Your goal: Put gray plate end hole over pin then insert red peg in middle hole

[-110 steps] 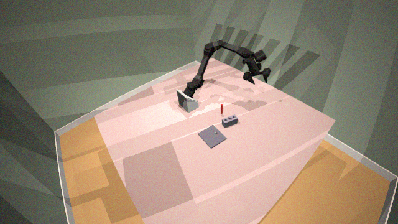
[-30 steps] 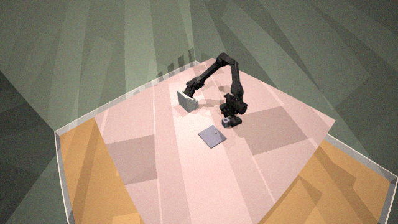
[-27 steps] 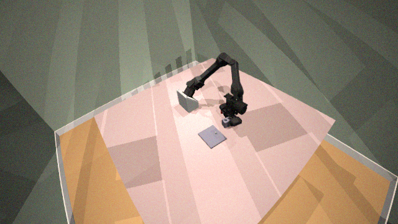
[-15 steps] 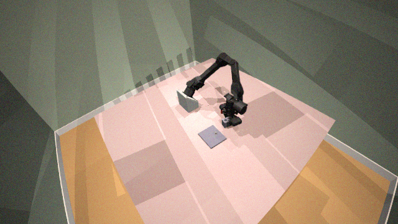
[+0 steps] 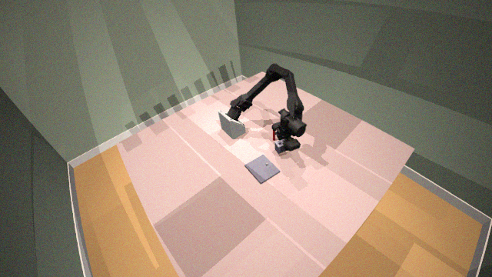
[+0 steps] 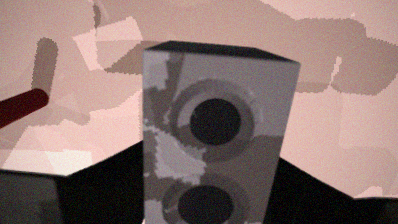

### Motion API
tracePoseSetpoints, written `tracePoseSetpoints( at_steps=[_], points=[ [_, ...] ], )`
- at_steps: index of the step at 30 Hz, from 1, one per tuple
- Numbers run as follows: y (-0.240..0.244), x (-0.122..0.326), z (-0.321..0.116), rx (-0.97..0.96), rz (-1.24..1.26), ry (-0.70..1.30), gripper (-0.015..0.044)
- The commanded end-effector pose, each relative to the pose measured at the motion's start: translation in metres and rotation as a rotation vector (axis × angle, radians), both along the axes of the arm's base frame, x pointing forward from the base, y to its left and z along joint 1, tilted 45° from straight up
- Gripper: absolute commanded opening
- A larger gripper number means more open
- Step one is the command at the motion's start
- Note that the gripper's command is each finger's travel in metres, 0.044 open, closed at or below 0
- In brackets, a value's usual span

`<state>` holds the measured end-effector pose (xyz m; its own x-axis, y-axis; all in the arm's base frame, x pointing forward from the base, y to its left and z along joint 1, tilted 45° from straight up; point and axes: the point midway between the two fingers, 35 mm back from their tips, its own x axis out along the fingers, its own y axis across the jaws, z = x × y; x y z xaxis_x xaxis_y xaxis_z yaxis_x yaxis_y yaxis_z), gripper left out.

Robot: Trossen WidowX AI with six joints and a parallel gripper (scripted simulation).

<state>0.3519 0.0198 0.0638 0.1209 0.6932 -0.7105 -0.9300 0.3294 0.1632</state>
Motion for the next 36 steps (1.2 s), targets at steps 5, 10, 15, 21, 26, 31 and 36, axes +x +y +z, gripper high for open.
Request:
tracePoseSetpoints(
  at_steps=[5,10,15,21,26,31,36],
  points=[
    [-0.019,-0.001,0.017,-0.008,-0.004,-0.007,0.0000],
    [-0.030,-0.004,0.029,-0.008,-0.004,-0.006,0.0000],
    [-0.040,-0.007,0.041,-0.007,-0.003,-0.006,0.0000],
    [-0.052,-0.012,0.055,-0.005,-0.003,-0.006,0.0000],
    [-0.061,-0.017,0.067,-0.002,-0.002,-0.006,0.0000],
    [-0.063,-0.017,0.067,-0.002,0.003,-0.011,0.0000],
    [-0.068,-0.014,0.055,-0.005,0.033,-0.039,0.0000]
  ],
)
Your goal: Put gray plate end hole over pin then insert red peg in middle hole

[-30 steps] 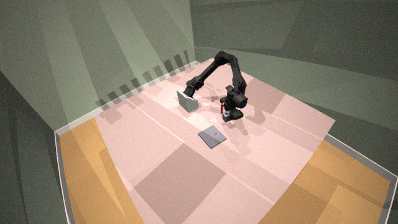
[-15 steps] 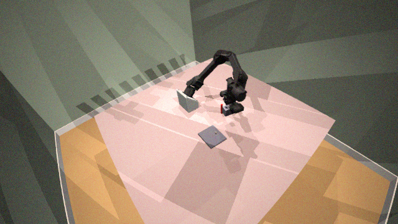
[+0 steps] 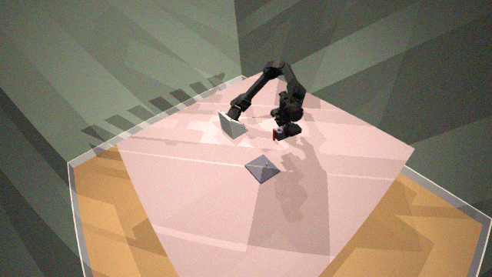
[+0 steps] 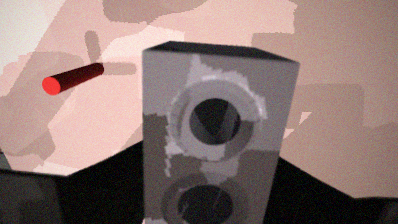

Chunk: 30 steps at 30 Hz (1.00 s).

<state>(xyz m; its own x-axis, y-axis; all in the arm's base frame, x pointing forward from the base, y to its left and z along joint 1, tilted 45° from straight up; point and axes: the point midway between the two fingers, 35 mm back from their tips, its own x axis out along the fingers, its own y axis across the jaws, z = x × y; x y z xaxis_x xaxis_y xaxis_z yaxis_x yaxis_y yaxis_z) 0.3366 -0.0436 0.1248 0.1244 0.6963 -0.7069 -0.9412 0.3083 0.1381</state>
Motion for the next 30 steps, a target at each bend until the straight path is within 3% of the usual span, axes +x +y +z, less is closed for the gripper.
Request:
tracePoseSetpoints(
  at_steps=[1,30],
  points=[
    [-0.006,0.002,-0.009,-0.007,0.017,-0.018,0.0000],
    [-0.039,0.014,-0.097,-0.051,0.234,-0.232,0.0000]
  ],
)
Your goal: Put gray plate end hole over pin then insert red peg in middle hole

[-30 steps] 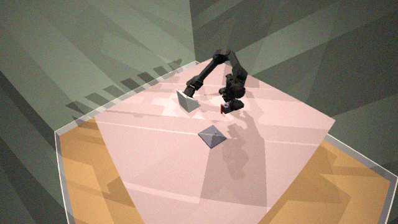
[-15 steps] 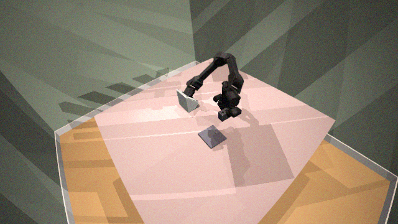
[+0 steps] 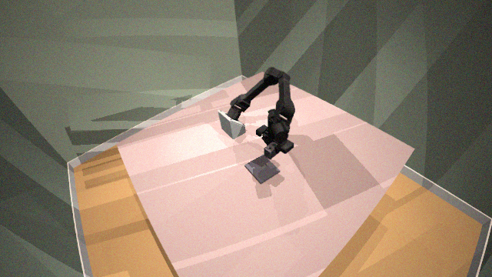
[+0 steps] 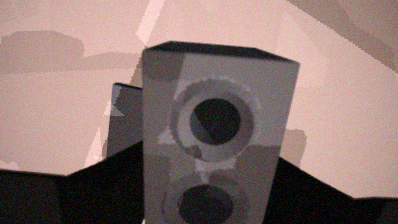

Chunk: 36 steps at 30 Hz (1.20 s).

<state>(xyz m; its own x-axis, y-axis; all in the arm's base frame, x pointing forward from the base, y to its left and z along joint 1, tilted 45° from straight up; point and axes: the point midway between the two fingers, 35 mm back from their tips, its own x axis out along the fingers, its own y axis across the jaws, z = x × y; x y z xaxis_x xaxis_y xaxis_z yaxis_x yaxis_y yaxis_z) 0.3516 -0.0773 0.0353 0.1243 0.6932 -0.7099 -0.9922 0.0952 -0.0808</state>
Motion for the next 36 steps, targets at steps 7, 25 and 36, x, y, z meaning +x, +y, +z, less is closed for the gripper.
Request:
tracePoseSetpoints(
  at_steps=[7,25,36],
  points=[
    [-0.012,-0.001,-0.029,-0.018,0.067,-0.070,0.0000],
    [-0.022,-0.004,-0.069,-0.036,0.165,-0.166,0.0000],
    [-0.022,-0.004,-0.069,-0.036,0.165,-0.166,0.0000]
  ],
)
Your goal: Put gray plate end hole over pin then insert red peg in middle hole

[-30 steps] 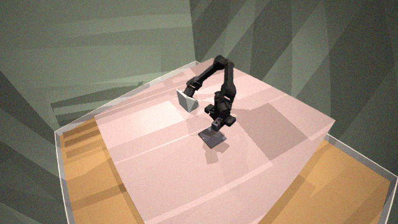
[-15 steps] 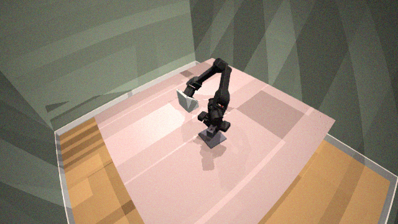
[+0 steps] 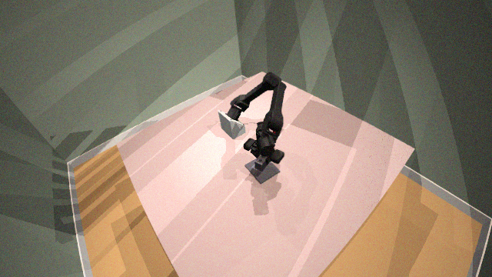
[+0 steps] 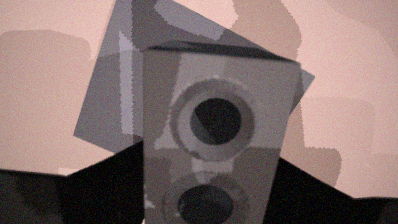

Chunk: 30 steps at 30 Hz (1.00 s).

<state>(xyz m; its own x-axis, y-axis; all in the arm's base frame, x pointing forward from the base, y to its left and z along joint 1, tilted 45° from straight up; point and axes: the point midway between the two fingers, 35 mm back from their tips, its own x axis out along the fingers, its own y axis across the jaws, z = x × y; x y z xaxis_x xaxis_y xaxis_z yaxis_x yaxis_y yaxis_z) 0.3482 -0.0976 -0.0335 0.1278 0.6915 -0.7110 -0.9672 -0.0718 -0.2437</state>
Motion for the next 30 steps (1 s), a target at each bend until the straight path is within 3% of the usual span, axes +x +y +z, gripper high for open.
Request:
tracePoseSetpoints(
  at_steps=[1,30],
  points=[
    [-0.002,0.000,0.000,-0.004,0.000,-0.002,0.0000],
    [0.017,0.003,-0.022,-0.003,0.000,-0.002,0.0000]
  ],
)
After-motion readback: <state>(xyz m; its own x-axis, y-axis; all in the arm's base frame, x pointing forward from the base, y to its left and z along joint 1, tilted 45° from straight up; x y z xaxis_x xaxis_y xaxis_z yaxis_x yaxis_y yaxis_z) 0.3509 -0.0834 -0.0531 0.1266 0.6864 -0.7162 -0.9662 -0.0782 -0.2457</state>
